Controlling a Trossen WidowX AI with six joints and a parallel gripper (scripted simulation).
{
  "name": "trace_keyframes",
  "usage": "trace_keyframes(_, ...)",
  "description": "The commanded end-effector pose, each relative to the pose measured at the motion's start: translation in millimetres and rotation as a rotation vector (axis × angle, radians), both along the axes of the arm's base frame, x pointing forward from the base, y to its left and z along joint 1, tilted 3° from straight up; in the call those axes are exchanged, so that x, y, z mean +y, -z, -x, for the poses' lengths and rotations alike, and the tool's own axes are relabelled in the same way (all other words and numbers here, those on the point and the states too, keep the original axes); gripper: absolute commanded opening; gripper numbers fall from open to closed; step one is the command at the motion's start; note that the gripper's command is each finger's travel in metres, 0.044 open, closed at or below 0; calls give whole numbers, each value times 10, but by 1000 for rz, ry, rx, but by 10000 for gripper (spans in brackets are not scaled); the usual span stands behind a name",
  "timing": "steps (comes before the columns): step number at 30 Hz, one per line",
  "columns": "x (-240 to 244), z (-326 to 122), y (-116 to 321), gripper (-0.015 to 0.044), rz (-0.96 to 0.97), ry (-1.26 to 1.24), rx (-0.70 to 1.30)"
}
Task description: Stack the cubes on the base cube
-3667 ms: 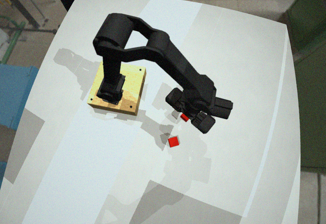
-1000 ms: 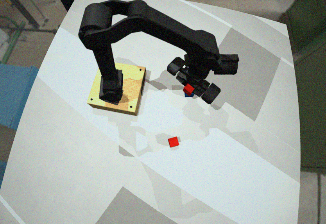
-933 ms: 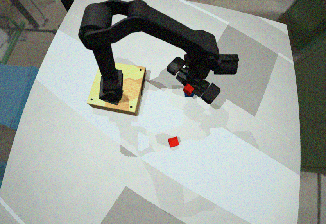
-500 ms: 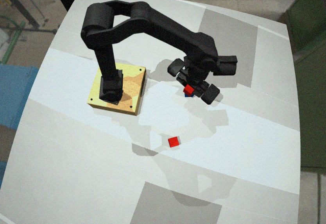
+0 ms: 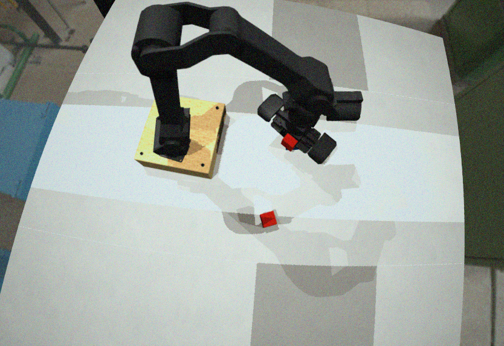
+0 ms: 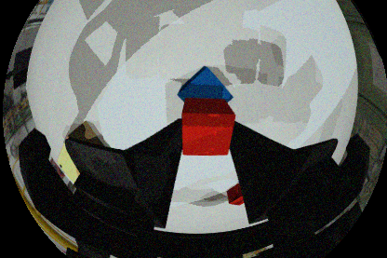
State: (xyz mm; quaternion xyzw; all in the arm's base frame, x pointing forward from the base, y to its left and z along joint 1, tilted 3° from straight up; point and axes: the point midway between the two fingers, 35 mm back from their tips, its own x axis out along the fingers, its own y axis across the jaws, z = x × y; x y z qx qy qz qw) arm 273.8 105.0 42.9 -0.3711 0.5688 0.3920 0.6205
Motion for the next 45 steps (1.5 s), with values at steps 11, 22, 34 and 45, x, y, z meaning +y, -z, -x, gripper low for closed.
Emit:
trace_keyframes(11,-5,-1,19,105,4,6,-1)
trace_keyframes(22,-5,-1,19,205,4,6,-1)
trace_keyframes(34,-12,9,-202,205,0,0,0)
trace_keyframes(45,-125,-19,-288,265,-6,98,3)
